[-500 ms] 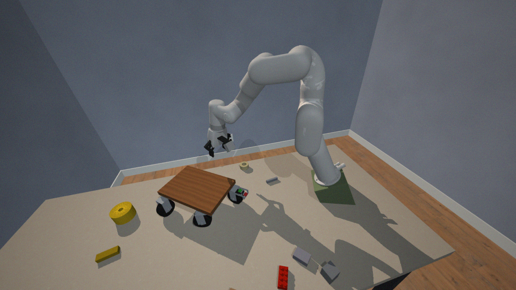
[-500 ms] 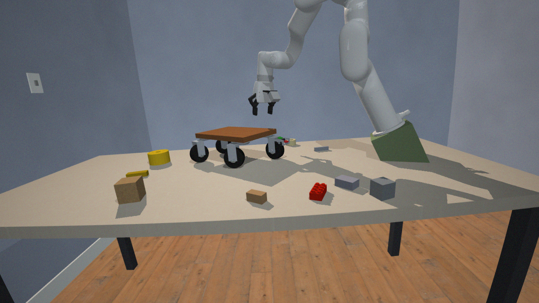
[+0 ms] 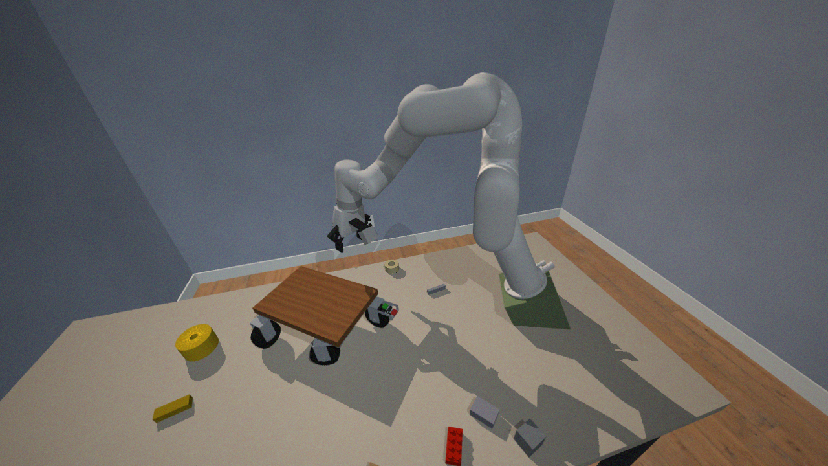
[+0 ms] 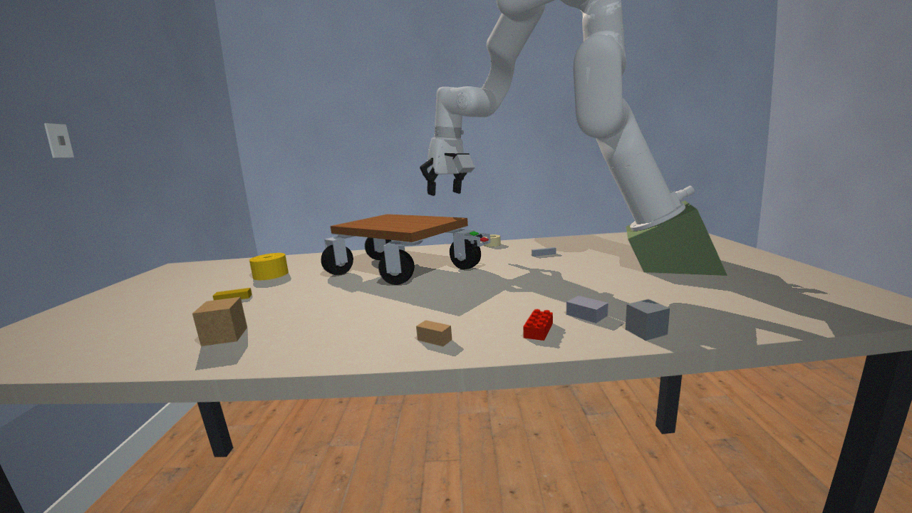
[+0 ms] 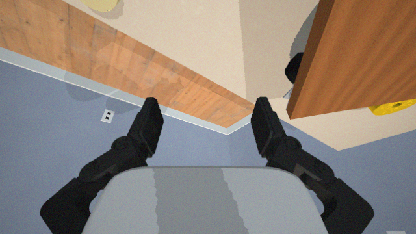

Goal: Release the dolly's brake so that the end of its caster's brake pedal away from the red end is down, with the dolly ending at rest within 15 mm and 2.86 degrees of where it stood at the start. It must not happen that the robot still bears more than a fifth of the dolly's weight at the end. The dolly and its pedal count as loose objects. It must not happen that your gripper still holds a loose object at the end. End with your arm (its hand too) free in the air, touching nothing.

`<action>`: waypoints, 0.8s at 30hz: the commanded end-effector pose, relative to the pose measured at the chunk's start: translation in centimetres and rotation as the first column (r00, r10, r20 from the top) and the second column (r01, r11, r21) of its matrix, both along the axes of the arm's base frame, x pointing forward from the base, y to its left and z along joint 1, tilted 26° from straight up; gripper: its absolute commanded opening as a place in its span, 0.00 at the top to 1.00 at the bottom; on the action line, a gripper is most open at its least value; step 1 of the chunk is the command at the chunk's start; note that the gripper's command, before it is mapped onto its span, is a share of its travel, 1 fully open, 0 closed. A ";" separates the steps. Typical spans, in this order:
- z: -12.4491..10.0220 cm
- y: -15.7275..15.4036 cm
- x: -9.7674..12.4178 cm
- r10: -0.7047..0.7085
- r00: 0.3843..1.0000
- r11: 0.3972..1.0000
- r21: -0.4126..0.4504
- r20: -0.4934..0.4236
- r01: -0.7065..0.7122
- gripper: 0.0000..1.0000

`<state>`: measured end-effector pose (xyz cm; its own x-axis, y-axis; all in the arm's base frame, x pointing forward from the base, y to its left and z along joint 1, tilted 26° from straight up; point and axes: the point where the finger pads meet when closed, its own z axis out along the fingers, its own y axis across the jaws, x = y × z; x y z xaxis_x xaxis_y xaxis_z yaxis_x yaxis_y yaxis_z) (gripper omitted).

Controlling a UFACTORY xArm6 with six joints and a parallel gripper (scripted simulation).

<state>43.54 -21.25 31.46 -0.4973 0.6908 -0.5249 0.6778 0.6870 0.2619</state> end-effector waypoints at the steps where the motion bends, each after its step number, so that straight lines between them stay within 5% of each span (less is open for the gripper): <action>1: 0.2 0.0 0.0 0.000 1.000 1.000 -0.002 0.004 0.000 0.00; 2: 0.2 0.0 0.0 0.000 1.000 1.000 -0.002 0.004 0.000 0.00; 3: 0.2 0.0 0.0 0.001 1.000 1.000 -0.002 0.003 -0.001 1.00; 8: 0.0 3.6 -0.2 0.182 0.981 0.979 -0.079 -0.066 -0.187 1.00; 17: -1.0 13.0 -2.6 0.585 0.757 0.727 -0.223 -0.292 -0.649 1.00; 19: -1.0 13.0 -2.6 0.585 0.757 0.727 -0.223 -0.292 -0.649 1.00; 20: -1.3 14.9 -3.5 0.665 0.651 0.607 -0.244 -0.364 -0.756 1.00; 22: -1.3 14.9 -3.5 0.681 0.627 0.579 -0.245 -0.379 -0.778 1.00; 24: -1.6 16.6 -4.4 0.728 0.524 0.460 -0.252 -0.441 -0.851 1.00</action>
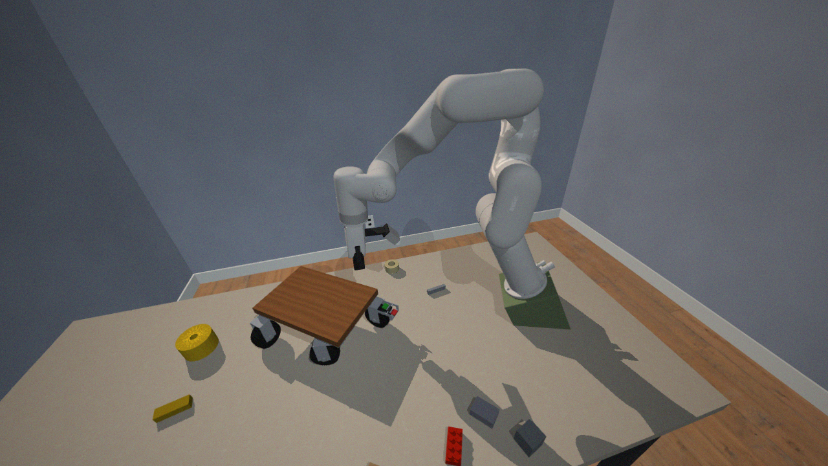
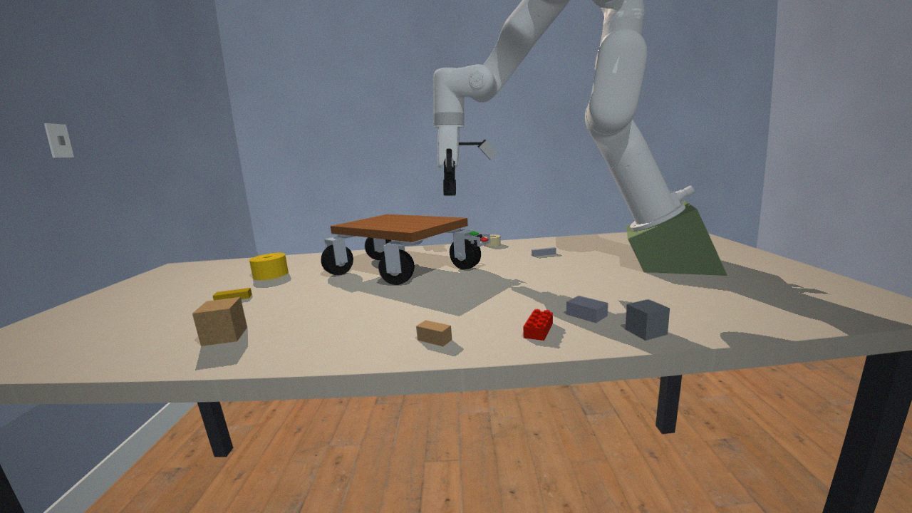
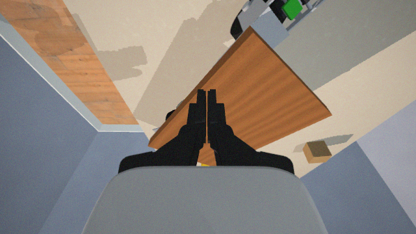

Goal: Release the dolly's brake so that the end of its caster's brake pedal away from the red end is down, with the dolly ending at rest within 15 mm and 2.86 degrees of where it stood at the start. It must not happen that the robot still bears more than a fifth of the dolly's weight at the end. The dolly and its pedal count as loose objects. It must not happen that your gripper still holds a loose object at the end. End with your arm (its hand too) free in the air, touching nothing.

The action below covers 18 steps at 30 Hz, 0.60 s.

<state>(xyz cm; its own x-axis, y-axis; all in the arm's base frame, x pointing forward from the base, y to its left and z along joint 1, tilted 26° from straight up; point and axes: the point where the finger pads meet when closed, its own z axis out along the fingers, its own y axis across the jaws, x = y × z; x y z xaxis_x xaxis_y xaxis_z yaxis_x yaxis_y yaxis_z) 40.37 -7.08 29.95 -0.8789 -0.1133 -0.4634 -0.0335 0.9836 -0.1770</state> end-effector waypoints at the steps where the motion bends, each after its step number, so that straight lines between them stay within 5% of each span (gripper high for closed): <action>1: -0.3 3.9 -2.2 0.242 0.968 0.963 -0.103 -0.073 -0.248 1.00; 5: -0.6 5.2 -3.1 0.393 0.909 0.896 -0.167 -0.137 -0.412 1.00; 9: -1.2 7.6 -5.2 0.564 0.792 0.756 -0.239 -0.233 -0.609 1.00; 18: -1.5 8.5 -6.2 0.646 0.705 0.651 -0.269 -0.295 -0.709 1.00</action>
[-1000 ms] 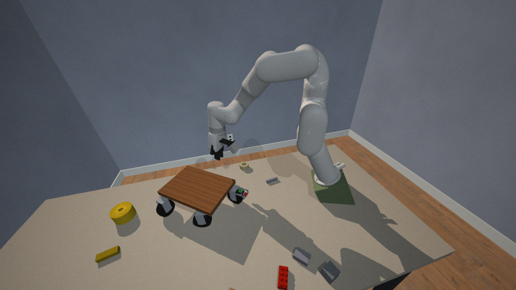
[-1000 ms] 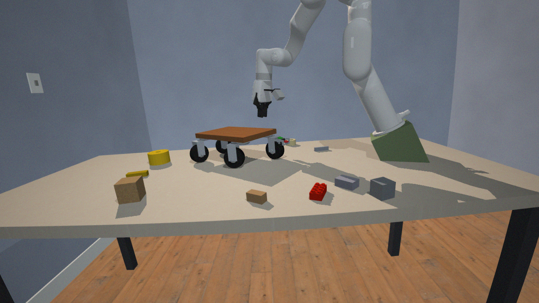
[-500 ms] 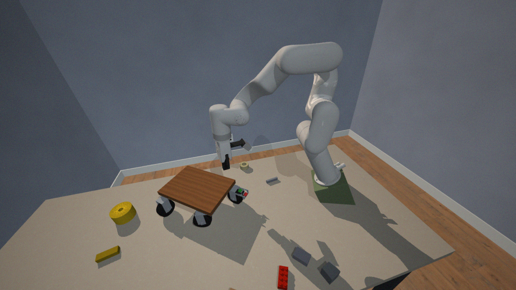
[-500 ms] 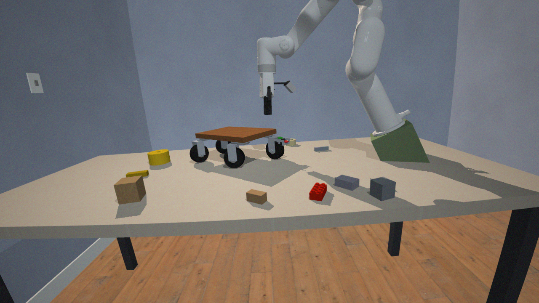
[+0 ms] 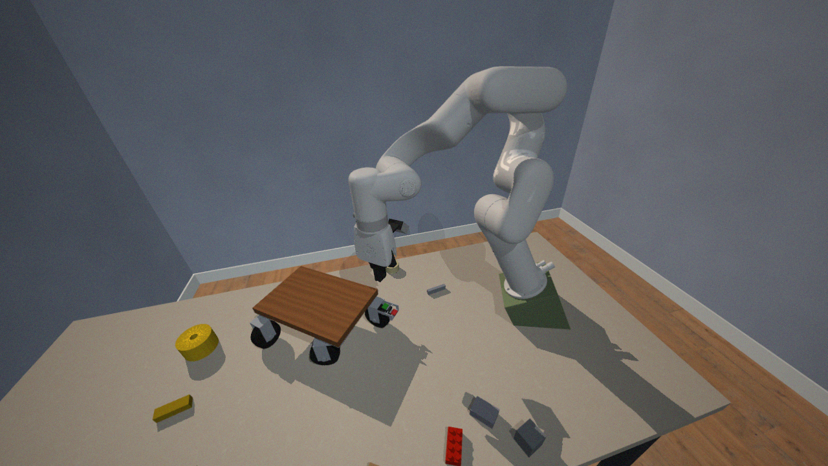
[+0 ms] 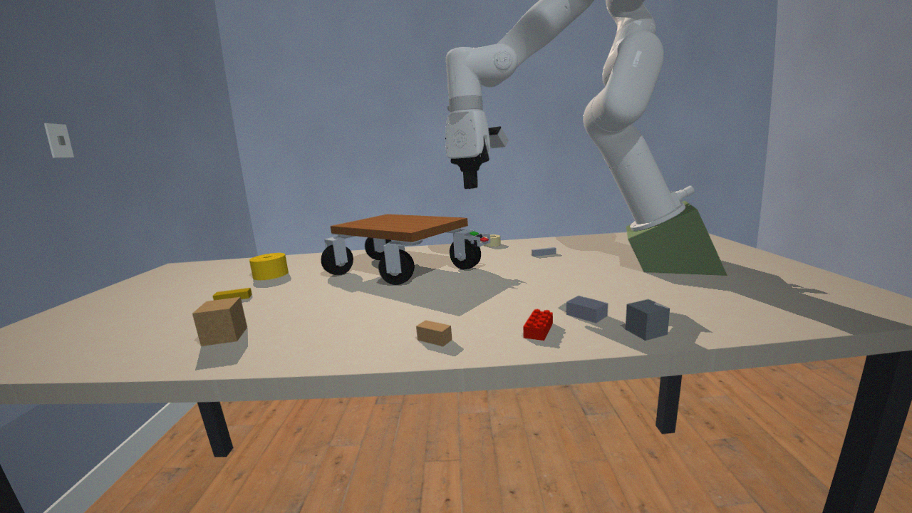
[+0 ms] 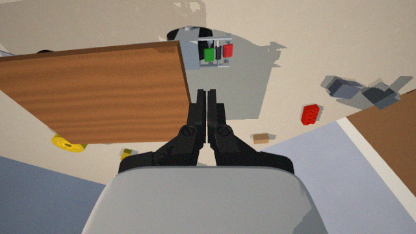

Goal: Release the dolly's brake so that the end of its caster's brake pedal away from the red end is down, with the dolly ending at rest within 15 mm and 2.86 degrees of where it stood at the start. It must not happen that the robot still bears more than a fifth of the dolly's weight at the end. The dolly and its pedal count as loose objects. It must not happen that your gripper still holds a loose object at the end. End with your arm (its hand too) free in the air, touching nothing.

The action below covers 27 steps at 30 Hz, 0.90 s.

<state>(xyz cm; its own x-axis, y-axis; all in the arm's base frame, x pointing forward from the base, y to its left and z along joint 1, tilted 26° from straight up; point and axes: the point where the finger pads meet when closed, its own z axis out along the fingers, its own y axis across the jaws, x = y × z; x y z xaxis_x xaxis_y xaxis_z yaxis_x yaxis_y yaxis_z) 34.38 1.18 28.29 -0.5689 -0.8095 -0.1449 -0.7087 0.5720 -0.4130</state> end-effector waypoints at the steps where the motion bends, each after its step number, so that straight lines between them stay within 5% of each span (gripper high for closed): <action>1: 0.1 0.3 -0.2 0.027 1.000 1.000 -0.010 -0.002 -0.027 1.00; 9: -3.2 -0.2 1.3 0.028 1.000 1.000 -0.011 -0.003 -0.028 1.00; 27: -3.4 -0.2 1.4 0.028 1.000 1.000 -0.010 -0.003 -0.028 1.00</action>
<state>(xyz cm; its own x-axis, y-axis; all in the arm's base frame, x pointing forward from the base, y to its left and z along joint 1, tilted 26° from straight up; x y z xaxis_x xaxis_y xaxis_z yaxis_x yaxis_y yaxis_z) 35.72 0.93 24.72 -0.5466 -0.8268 -0.1327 -0.7270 0.5472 -0.4148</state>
